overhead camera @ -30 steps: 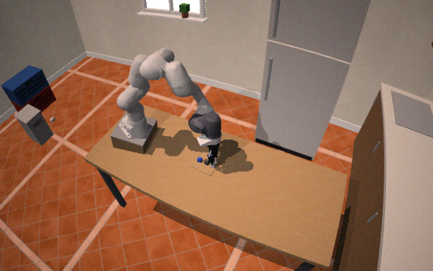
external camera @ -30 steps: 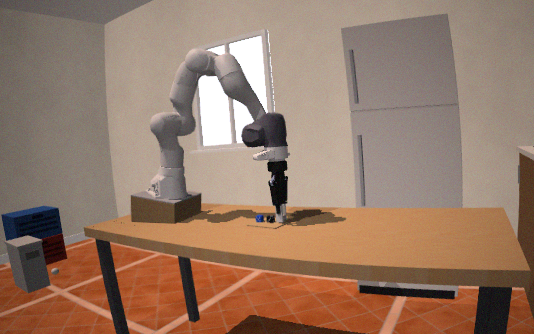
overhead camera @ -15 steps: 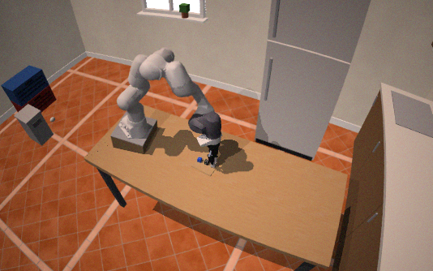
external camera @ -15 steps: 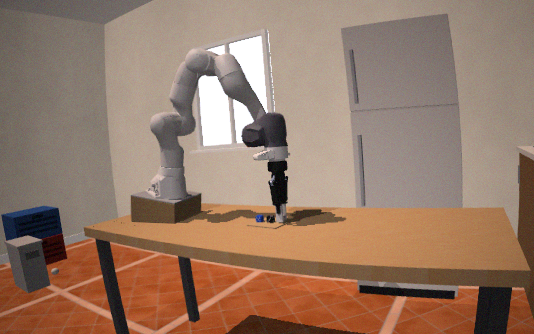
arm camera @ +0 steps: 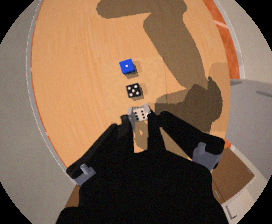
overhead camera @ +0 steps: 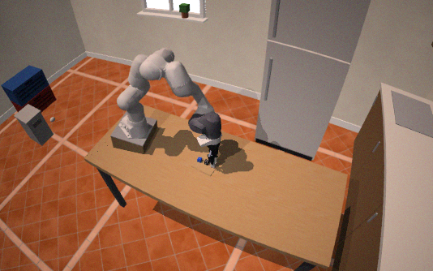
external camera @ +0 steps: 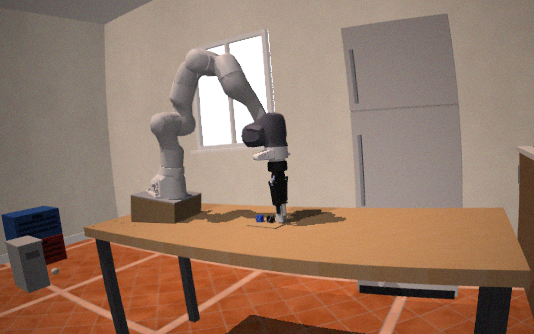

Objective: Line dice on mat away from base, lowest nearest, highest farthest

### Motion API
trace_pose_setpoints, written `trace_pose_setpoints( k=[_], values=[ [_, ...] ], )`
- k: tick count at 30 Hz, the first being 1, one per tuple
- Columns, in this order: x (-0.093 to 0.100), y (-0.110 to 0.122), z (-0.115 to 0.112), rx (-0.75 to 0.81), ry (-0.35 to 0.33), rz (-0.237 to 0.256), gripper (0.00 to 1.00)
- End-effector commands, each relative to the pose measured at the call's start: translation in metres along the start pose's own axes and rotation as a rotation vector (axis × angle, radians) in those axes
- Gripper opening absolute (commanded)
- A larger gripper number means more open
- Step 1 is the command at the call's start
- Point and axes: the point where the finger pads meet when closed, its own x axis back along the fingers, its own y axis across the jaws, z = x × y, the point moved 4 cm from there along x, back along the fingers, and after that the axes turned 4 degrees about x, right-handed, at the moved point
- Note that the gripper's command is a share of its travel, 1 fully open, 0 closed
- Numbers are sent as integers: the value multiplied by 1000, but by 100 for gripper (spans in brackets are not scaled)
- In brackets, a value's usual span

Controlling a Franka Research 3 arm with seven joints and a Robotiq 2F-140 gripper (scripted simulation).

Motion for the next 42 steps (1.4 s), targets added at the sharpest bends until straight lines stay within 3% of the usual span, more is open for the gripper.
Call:
trace_pose_setpoints(
  k=[1, 42],
  values=[
    [0, 0, -2, -5, -3, 1, 13],
    [-4, 0, -2, -5, -3, 1, 13]
  ],
)
